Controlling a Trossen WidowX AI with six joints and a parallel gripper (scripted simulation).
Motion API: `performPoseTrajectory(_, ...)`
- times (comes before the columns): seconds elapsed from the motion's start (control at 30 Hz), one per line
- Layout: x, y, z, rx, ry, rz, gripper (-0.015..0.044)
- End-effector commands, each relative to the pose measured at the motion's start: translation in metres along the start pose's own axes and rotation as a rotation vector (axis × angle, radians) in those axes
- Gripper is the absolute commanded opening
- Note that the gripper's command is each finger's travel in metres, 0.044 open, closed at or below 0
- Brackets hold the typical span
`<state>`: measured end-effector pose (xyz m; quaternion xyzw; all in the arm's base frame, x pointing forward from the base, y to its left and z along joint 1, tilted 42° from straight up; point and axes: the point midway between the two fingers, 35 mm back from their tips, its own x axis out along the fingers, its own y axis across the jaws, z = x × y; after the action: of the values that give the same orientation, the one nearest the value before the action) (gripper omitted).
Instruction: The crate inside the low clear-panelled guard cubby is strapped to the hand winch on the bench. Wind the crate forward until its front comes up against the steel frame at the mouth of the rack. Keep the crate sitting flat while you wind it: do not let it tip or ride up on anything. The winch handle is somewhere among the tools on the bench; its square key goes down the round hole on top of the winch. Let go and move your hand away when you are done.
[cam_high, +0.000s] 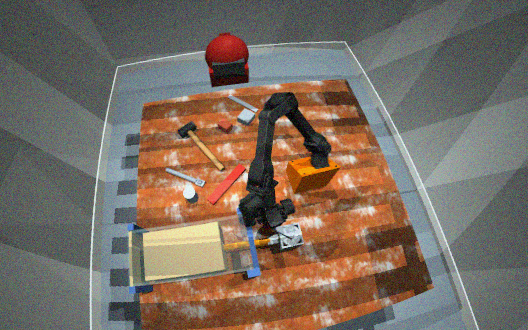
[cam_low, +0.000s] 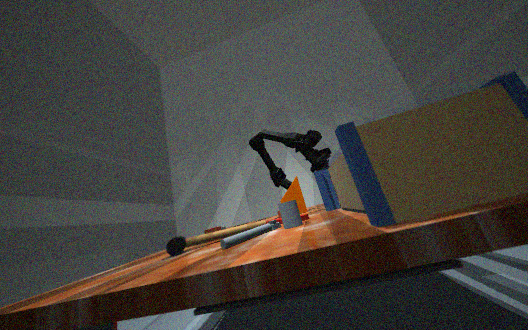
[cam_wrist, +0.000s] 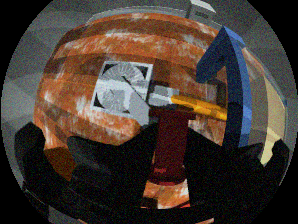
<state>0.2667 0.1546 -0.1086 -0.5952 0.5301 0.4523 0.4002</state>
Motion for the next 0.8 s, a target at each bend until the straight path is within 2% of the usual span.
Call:
performPoseTrajectory(0.0, 0.004, -0.005, 0.003, 0.002, 0.007, -0.001, 0.0)
performPoseTrajectory(0.77, 0.016, -0.022, 0.029, 0.002, 0.005, -0.003, 0.0)
